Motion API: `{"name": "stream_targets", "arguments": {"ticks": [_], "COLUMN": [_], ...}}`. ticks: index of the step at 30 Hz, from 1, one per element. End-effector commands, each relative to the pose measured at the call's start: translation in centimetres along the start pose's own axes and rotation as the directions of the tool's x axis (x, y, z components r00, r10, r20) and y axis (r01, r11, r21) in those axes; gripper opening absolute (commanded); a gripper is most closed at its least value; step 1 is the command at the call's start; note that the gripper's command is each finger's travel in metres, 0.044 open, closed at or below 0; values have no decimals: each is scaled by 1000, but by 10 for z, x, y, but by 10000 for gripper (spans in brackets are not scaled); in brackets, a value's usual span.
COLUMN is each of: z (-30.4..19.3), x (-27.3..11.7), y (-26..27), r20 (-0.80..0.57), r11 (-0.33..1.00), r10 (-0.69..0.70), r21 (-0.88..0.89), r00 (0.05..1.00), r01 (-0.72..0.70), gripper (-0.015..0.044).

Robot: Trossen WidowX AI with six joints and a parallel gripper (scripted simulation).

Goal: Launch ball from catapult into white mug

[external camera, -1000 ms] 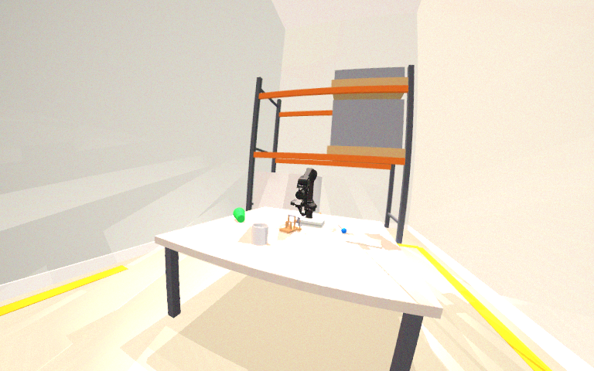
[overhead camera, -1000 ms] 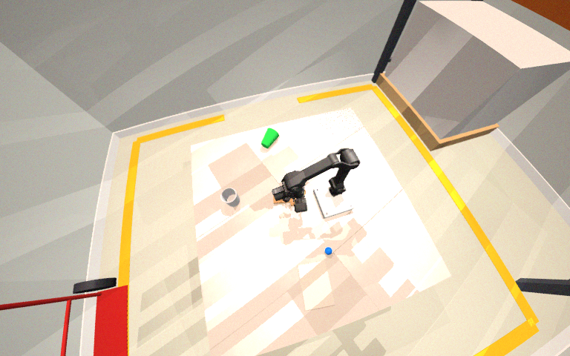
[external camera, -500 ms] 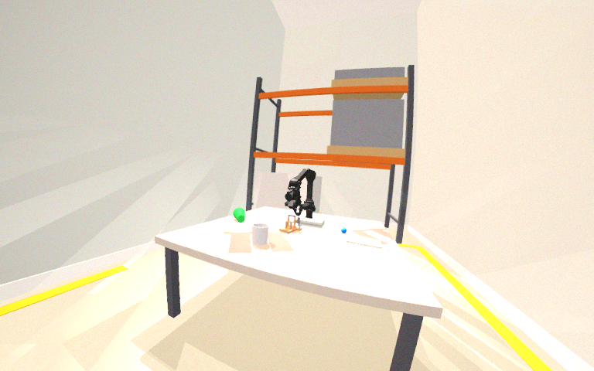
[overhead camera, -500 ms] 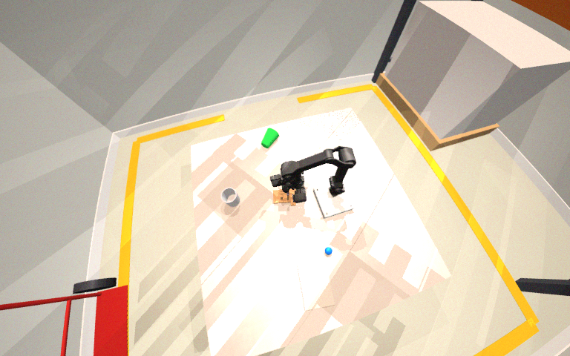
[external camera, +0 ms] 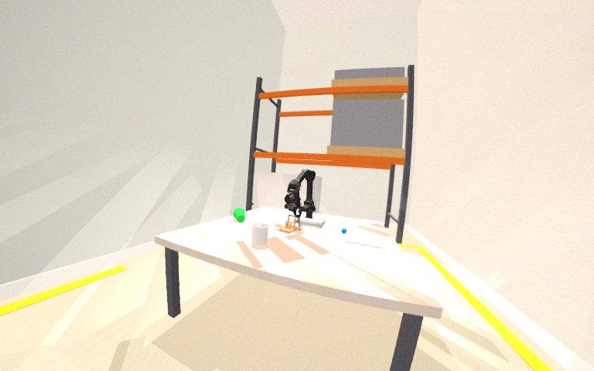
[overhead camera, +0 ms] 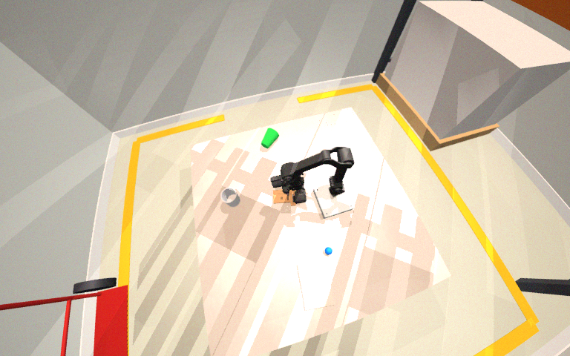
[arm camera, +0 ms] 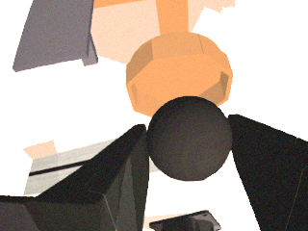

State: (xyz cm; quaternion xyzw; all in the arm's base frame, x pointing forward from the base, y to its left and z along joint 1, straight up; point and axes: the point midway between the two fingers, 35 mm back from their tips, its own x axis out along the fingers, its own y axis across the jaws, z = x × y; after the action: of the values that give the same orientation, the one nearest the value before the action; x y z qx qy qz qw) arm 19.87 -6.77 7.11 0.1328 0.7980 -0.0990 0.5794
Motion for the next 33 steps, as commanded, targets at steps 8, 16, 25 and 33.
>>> {"name": "stream_targets", "arguments": {"ticks": [8, 16, 25, 33], "z": [2, 2, -16, -9], "x": [7, 7, -56, -86], "y": [0, 0, 0, 0], "r20": [0, 0, 108, 208], "r11": [1000, 1000, 1000, 1000], "r10": [0, 0, 1, 2], "r21": [0, 0, -1, -7], "r00": [1000, 1000, 994, 978], "r01": [0, 0, -1, -1], "gripper": [0, 131, 368, 440]}}
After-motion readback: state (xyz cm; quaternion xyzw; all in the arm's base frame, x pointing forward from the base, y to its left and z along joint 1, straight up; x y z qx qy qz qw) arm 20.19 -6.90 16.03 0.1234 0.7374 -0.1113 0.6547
